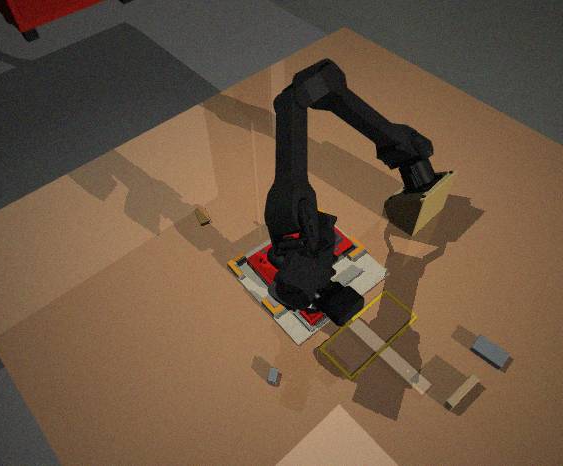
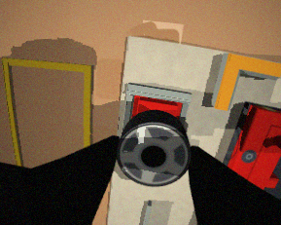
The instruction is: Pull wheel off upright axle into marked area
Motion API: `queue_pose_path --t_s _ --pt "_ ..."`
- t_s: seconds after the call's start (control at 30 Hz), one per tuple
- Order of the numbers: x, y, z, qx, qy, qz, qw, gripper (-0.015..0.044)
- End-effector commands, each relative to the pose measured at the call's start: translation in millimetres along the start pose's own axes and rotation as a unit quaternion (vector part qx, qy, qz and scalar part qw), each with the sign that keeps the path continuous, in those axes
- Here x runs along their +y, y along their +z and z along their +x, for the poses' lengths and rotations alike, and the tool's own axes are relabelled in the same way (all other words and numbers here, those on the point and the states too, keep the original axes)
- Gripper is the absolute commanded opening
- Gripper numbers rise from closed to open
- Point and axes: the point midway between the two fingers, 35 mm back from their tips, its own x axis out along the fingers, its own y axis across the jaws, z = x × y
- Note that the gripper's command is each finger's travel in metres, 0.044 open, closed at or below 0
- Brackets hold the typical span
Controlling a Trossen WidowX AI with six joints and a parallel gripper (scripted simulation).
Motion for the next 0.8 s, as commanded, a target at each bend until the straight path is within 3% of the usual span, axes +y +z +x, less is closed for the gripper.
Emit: queue_pose_path --t_s 0.0,0.77 --pt "0.6 0.2 -1.8 0.0 0.002 0.003 1.0 0.0" --pt "0.7 0.1 -9.5 -0.001 0.002 0.002 1.0 0.0"
